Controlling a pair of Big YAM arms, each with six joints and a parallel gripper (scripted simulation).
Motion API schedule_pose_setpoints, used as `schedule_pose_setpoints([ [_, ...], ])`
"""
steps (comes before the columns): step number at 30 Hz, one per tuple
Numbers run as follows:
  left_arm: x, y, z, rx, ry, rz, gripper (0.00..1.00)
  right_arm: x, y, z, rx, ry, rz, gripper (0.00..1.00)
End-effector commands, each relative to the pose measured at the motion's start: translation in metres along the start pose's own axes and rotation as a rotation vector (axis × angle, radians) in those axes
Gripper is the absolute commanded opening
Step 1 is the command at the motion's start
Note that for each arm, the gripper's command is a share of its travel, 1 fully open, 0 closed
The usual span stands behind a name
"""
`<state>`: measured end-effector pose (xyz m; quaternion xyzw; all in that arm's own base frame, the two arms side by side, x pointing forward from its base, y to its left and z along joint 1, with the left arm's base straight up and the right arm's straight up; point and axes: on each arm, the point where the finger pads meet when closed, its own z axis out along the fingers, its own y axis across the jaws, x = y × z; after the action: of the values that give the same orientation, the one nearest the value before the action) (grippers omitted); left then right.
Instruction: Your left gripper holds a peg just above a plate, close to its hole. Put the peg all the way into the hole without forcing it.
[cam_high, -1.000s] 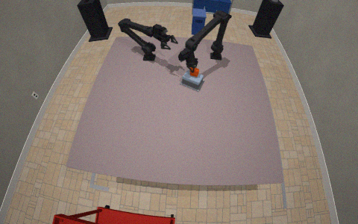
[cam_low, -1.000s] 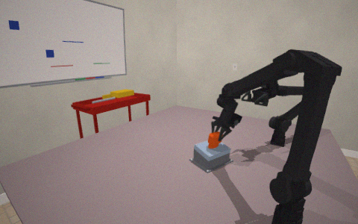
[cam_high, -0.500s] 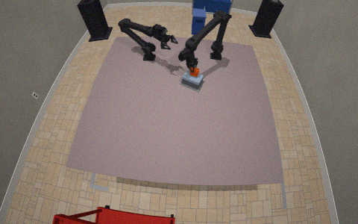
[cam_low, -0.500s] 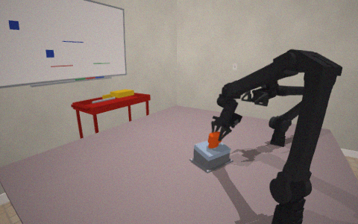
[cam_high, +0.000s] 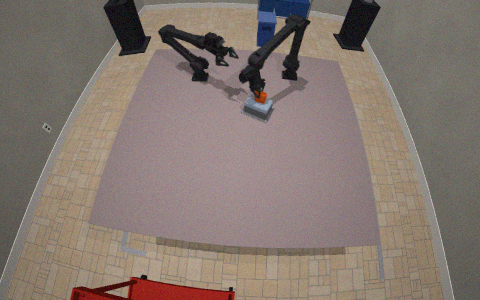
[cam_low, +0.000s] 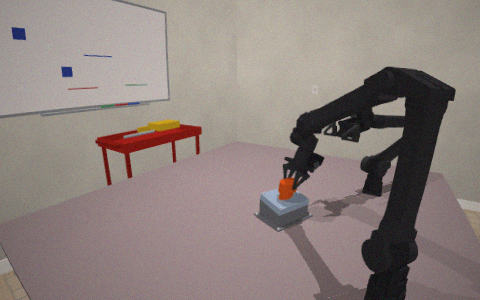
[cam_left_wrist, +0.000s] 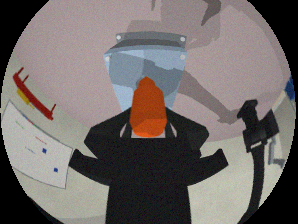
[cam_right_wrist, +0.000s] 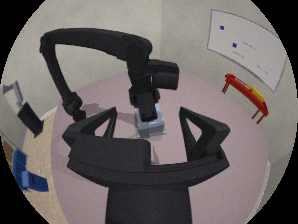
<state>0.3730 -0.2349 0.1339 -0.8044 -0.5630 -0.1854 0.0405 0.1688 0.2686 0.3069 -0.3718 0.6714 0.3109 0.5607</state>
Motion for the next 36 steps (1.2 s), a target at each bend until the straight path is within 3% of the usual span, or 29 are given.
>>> schedule_pose_setpoints([
  [1,0.009,0.025,-0.027,-0.088,-0.024,-0.051,0.40,-0.014,-0.001,-0.001,0.007,-0.024,0.001,1.00],
  [25,0.003,0.027,-0.024,-0.064,-0.020,-0.029,0.40,-0.014,-0.001,-0.001,0.007,-0.024,0.001,1.00],
  [31,-0.002,0.020,0.002,-0.045,-0.010,-0.025,0.40,-0.014,-0.001,-0.001,0.007,-0.024,0.001,1.00],
  [33,0.004,0.016,-0.019,-0.070,-0.020,-0.038,0.40,-0.014,-0.001,-0.001,0.007,-0.024,0.001,1.00],
  [36,0.005,0.014,-0.022,-0.070,-0.020,-0.042,0.40,-0.014,-0.001,-0.001,0.007,-0.024,0.001,1.00],
])
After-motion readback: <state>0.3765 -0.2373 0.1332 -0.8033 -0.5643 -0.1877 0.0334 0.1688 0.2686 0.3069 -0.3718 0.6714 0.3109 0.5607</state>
